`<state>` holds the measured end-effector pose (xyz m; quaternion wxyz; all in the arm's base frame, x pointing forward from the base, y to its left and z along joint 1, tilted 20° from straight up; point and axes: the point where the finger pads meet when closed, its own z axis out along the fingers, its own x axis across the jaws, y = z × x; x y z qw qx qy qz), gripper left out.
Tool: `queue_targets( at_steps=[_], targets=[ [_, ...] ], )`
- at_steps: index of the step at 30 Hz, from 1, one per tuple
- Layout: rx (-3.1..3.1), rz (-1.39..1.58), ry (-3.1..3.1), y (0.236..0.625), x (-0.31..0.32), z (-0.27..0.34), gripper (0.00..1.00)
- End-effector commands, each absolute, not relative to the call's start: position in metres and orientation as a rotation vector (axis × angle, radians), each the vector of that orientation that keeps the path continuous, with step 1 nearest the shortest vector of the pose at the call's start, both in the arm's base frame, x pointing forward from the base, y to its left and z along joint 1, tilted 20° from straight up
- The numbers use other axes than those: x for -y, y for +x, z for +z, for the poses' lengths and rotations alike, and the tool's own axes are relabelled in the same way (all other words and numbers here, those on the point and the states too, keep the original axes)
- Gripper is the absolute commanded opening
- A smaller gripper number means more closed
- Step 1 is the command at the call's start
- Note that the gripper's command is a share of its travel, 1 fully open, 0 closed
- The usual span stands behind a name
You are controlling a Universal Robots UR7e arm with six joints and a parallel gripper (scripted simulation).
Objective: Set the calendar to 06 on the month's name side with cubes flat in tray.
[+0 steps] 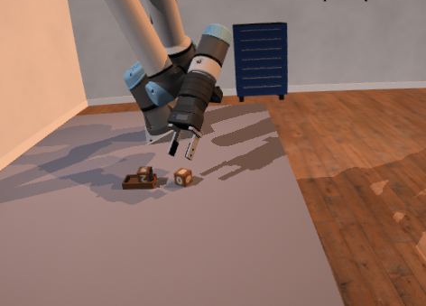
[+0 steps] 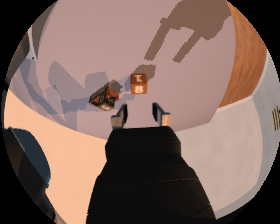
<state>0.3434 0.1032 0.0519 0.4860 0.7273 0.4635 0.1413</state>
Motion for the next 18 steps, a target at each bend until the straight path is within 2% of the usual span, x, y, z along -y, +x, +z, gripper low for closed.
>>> queue_targets(
  at_steps=[1, 18],
  targets=[
    [-1.127, 0.345, 1.77, 0.344, -0.101, 0.047, 0.9],
    [-1.127, 0.345, 1.77, 0.346, -0.092, 0.021, 0.9]
  ],
)
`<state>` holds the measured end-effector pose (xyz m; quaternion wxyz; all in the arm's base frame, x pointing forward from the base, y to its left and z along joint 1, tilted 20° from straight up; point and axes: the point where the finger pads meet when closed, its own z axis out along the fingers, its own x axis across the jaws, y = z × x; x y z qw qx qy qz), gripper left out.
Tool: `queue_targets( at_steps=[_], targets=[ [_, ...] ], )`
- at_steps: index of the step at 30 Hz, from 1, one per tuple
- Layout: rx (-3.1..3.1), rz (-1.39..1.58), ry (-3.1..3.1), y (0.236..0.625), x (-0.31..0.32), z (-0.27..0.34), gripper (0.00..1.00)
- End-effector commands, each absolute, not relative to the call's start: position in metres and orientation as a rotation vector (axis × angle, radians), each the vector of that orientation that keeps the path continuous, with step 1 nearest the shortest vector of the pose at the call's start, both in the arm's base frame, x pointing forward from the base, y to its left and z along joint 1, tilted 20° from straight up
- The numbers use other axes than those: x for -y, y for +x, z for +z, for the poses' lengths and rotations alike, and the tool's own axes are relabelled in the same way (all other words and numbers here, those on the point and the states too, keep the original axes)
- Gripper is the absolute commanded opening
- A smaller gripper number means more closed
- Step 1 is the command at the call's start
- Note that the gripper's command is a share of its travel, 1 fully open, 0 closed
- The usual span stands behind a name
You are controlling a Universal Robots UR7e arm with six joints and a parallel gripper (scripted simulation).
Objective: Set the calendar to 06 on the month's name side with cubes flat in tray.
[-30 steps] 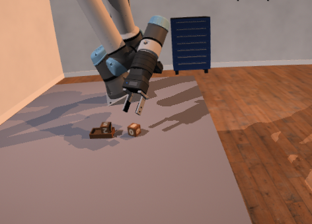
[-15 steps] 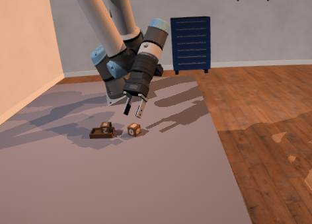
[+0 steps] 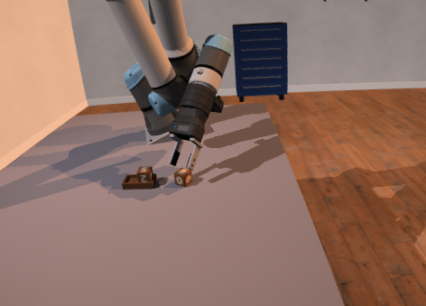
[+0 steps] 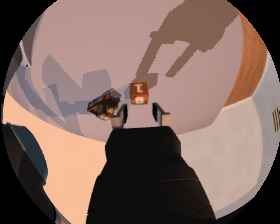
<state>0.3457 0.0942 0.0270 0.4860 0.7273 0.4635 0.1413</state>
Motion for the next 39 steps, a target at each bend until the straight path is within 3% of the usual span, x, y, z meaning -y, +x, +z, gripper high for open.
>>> queue_targets(
  at_steps=[1, 39],
  targets=[
    [-1.127, 0.345, 1.77, 0.346, -0.091, 0.019, 0.9],
    [-1.127, 0.345, 1.77, 0.349, -0.082, -0.006, 0.9]
  ],
)
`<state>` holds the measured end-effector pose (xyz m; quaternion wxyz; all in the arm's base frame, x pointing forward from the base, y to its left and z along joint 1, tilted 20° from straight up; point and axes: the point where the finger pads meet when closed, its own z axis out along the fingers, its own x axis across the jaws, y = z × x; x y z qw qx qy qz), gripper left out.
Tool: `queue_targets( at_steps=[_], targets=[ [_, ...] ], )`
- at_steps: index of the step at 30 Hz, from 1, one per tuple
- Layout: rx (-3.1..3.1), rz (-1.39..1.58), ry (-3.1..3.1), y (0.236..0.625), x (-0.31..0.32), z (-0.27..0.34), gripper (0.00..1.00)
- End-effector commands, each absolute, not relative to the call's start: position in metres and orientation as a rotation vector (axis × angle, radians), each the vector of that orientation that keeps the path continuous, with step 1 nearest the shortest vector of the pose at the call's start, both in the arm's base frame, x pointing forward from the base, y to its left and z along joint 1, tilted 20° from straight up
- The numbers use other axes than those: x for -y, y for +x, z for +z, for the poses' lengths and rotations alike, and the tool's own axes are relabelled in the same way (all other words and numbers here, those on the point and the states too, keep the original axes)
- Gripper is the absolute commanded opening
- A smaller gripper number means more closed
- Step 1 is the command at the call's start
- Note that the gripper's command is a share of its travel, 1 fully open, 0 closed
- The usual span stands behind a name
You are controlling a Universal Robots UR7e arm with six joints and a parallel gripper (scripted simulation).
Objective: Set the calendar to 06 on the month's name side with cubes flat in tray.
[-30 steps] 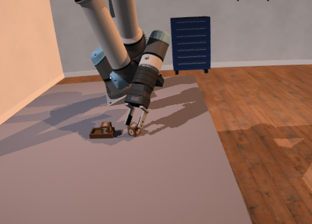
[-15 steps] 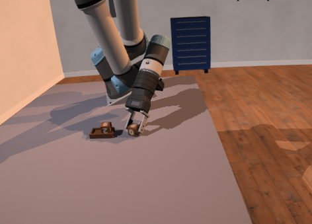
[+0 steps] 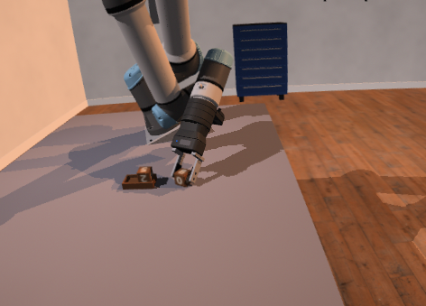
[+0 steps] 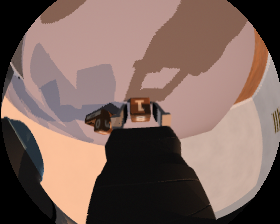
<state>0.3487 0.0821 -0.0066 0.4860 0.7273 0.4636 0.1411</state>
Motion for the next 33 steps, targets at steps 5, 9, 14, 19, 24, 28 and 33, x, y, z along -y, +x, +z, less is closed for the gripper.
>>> queue_targets(
  at_steps=[5, 9, 14, 19, 24, 28, 33],
  targets=[
    [-1.127, 0.345, 1.77, 0.3488, -0.0822, -0.0063, 0.9],
    [-1.127, 0.345, 1.77, 0.3488, -0.0822, -0.0063, 0.9],
    [-1.127, 0.345, 1.77, 0.3488, -0.0822, -0.0063, 0.9],
    [-1.127, 0.345, 1.77, 0.3488, -0.0822, -0.0063, 0.9],
    [-1.127, 0.345, 1.77, 0.3488, -0.0822, -0.0063, 0.9],
    [-1.127, 0.345, 1.77, 0.3488, -0.0822, -0.0063, 0.9],
    [-1.127, 0.345, 1.77, 0.3488, -0.0822, -0.0063, 0.6]
  ],
)
